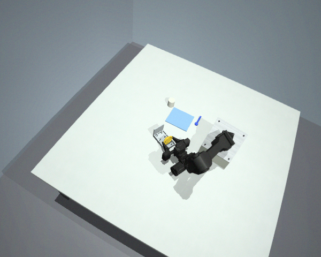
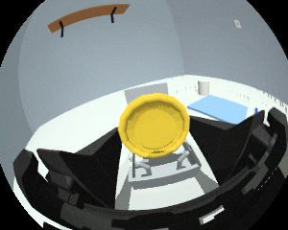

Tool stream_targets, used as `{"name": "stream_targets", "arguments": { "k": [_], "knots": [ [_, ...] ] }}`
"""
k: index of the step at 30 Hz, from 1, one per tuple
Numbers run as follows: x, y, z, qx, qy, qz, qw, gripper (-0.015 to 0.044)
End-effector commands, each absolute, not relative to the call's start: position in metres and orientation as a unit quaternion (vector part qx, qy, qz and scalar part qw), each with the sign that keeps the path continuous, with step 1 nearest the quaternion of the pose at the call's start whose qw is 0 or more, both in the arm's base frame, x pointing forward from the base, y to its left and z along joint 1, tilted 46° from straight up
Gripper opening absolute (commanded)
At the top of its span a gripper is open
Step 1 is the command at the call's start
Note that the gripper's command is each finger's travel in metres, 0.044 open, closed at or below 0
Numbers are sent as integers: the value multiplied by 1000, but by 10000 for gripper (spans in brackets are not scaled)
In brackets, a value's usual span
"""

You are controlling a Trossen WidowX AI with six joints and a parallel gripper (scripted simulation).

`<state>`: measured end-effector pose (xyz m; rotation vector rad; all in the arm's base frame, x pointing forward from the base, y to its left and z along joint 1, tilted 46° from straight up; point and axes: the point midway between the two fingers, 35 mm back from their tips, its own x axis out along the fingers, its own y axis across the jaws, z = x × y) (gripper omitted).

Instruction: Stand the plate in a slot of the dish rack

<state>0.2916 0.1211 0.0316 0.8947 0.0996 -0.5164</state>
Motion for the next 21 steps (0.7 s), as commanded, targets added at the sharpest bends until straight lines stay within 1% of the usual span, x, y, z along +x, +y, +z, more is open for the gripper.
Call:
{"name": "stream_targets", "arguments": {
  "k": [1, 13, 21],
  "knots": [
    [293, 125, 26, 427, 45, -248, 868, 0],
    [292, 123, 30, 427, 49, -246, 869, 0],
    [292, 123, 29, 427, 48, -247, 869, 210]
  ]
}}
